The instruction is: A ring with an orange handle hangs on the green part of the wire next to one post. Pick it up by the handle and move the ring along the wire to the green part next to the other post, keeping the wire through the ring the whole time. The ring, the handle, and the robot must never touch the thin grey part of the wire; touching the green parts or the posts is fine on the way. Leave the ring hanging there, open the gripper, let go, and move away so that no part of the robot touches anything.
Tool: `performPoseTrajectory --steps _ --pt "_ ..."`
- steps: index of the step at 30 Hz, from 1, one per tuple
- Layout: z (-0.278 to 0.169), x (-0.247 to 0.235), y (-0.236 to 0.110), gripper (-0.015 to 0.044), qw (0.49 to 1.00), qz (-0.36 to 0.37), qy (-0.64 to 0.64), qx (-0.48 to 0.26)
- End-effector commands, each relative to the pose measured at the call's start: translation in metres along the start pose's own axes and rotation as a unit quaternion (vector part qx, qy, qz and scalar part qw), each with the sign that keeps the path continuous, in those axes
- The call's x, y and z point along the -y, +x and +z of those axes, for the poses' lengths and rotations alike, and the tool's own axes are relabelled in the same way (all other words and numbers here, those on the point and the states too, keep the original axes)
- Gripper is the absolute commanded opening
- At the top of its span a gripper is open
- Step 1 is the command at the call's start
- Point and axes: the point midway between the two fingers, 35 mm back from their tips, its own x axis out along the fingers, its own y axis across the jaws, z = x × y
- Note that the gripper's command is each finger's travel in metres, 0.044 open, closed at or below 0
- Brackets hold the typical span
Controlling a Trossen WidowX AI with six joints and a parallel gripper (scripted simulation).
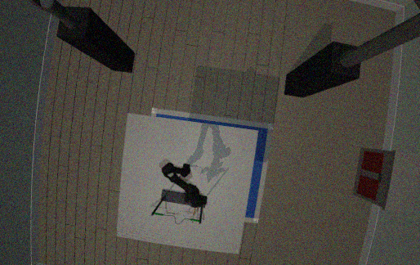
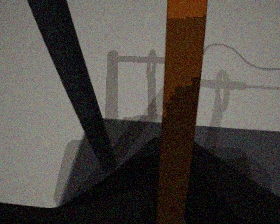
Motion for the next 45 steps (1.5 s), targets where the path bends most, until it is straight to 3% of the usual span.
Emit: performPoseTrajectory --steps 1,8,23,43,45 --pt "0.000 0.000 0.000 -0.0019 1.000 0.000 0.000 0.000" --pt "0.000 0.000 -0.002 0.0160 1.000 0.000 0.000 0.000" --pt "-0.001 0.000 -0.049 0.0160 1.000 -0.002 0.002 -0.002" --pt "-0.001 0.000 -0.050 0.0160 1.000 -0.002 0.002 -0.002" --pt "-0.002 -0.001 -0.055 0.0212 1.000 -0.001 0.000 -0.005"
